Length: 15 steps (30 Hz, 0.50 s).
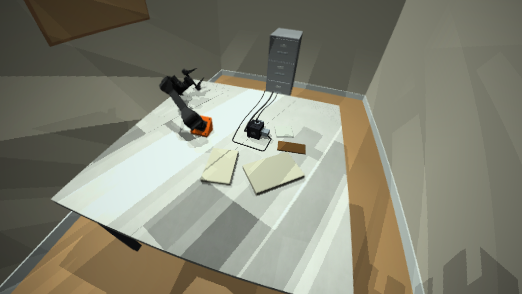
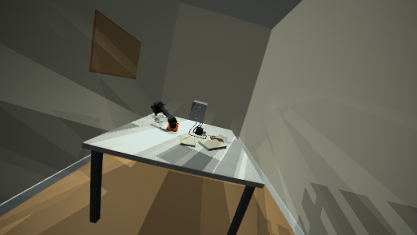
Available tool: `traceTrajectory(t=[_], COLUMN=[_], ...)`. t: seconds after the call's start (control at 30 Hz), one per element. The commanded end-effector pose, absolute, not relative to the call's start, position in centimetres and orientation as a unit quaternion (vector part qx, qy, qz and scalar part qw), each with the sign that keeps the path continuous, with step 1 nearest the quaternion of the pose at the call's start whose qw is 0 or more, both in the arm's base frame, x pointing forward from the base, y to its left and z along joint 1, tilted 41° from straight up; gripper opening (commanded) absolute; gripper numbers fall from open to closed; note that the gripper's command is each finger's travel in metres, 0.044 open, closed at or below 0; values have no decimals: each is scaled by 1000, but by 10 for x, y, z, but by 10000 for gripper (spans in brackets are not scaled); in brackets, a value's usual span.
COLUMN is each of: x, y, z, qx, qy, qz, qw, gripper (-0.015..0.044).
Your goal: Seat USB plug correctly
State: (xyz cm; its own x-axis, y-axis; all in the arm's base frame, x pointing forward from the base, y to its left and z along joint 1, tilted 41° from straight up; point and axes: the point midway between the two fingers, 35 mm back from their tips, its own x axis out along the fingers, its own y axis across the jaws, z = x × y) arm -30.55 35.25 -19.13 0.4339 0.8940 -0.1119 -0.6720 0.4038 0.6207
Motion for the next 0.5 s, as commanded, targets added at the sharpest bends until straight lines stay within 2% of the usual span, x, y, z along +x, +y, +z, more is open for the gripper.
traceTrajectory(t=[0.0, 0.03, 0.3, 0.33, 0.47], x=[-304, -298, -180, -176, -92], y=[355, 363, 452, 453, 476], z=[-191, -189, -162, -169, -153], qx=[249, 240, -29, -56, -219], qy=[222, 226, 159, 180, 181], qz=[482, 476, 385, 389, 327], qw=[810, 815, 909, 902, 901], gripper=[426, 440, 440, 440, 440])
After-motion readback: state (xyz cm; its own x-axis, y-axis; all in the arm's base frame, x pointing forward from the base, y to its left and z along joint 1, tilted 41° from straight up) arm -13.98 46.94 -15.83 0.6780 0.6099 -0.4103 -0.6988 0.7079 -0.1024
